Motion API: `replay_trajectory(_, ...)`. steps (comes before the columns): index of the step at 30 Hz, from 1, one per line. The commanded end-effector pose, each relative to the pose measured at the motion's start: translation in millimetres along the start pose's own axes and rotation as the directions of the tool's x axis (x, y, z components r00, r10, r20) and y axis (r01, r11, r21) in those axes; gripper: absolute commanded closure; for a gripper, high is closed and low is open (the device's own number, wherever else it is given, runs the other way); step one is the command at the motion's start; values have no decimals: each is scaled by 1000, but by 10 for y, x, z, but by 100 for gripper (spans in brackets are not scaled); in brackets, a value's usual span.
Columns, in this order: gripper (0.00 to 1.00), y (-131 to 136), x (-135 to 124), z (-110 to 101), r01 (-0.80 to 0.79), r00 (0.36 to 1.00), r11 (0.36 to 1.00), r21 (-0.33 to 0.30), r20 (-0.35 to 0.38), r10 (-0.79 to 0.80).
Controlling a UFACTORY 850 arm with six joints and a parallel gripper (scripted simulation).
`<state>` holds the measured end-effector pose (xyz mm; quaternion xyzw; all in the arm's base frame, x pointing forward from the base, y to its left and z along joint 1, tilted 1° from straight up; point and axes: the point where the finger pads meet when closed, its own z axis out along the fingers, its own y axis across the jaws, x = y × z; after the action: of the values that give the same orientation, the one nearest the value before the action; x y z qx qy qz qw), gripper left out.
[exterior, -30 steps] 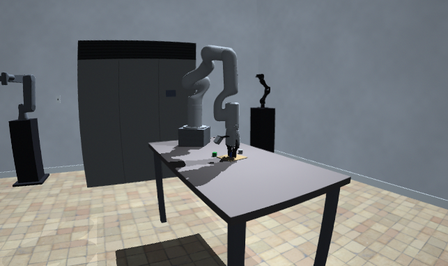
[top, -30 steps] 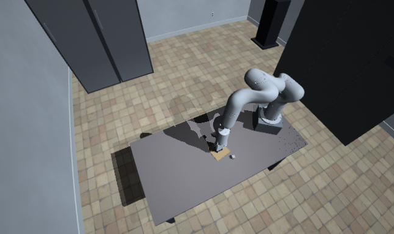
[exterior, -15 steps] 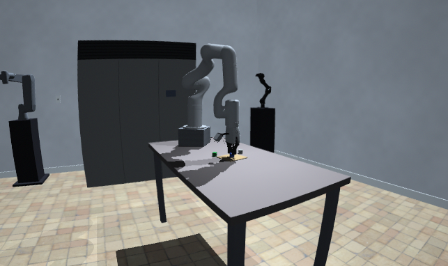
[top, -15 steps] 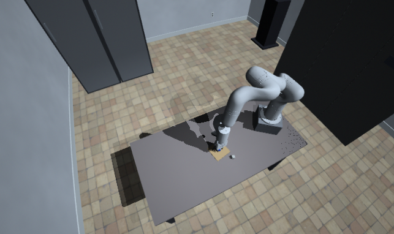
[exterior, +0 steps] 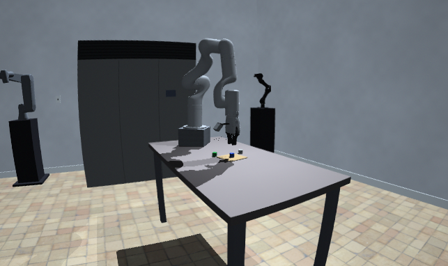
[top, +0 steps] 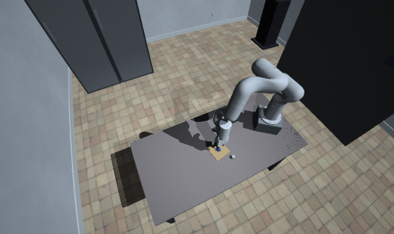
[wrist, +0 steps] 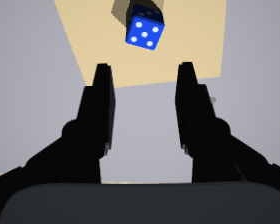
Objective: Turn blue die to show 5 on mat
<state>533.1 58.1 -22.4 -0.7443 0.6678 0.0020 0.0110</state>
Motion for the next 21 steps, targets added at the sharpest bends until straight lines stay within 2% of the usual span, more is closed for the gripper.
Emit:
replay_trajectory(1,58,-7,-1,-124,0,1000,1000,2,-1,0)
replay_trajectory(3,58,-7,-1,-127,0,1000,1000,2,-1,0)
replay_trajectory(4,0,-7,-1,-127,0,1000,1000,2,-1,0)
replay_trajectory(21,0,-7,-1,-127,0,1000,1000,2,-1,0)
